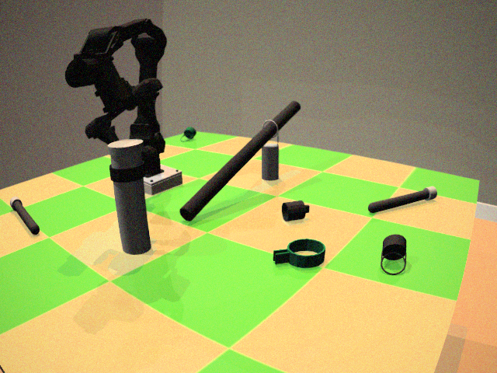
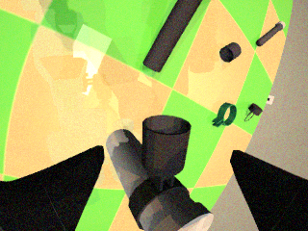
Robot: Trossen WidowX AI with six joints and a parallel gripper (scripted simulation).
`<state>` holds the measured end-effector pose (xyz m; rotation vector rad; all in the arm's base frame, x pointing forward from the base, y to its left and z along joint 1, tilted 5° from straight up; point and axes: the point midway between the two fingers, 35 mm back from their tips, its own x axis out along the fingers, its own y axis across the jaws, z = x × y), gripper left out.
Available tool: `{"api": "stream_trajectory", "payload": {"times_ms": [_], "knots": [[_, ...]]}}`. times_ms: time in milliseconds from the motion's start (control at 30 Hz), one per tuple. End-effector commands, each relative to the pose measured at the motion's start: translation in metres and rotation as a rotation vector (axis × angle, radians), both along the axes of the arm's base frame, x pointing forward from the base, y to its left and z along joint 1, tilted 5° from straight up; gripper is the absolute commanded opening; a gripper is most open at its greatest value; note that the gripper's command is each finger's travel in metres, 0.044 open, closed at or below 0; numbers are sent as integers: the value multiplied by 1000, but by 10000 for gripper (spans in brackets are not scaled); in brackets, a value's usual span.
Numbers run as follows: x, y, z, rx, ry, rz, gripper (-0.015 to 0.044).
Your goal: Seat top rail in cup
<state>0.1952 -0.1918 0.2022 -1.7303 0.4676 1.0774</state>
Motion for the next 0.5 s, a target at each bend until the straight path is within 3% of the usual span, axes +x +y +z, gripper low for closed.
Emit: {"api": "stream_trajectory", "payload": {"times_ms": [0, 467], "knots": [[2, 2, -7, 9, 4, -2, 440], [15, 5, -26, 9, 4, -2, 440]]}}
